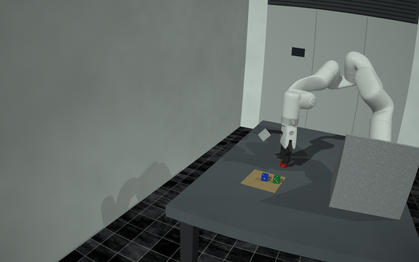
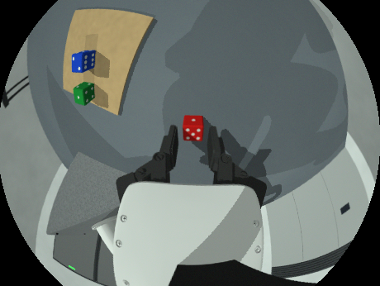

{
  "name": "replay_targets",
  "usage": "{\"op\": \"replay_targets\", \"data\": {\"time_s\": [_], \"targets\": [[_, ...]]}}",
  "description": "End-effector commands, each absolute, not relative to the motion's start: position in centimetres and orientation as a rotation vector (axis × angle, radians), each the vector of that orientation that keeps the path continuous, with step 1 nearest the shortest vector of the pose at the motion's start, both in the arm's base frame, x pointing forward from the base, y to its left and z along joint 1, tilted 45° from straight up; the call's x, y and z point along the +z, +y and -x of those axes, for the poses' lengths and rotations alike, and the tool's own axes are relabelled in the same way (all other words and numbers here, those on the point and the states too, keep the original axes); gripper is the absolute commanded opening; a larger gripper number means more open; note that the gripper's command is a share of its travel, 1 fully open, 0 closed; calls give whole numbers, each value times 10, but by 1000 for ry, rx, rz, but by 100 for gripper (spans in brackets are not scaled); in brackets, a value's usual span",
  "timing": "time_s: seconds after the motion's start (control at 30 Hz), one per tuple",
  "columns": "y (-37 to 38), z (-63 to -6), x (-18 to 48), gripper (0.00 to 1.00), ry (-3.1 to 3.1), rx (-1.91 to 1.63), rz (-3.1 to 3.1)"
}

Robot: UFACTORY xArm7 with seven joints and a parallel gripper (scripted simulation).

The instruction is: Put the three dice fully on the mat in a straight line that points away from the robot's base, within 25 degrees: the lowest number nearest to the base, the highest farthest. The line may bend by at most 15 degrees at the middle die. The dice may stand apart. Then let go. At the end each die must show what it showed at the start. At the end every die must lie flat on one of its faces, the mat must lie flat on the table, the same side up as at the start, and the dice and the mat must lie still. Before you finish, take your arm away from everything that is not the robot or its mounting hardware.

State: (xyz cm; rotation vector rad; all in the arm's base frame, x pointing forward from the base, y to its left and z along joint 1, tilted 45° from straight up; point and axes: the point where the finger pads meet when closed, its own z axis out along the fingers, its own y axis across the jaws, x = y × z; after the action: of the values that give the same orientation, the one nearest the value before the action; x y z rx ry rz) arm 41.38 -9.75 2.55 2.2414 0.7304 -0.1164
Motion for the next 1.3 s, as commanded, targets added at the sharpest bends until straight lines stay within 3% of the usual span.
{"op": "replay_targets", "data": {"time_s": [0.0, 1.27], "targets": [[-99, -415, 23, 42, 733, -112, -2241], [-113, -418, 9, 42, 733, -112, -2241]]}}
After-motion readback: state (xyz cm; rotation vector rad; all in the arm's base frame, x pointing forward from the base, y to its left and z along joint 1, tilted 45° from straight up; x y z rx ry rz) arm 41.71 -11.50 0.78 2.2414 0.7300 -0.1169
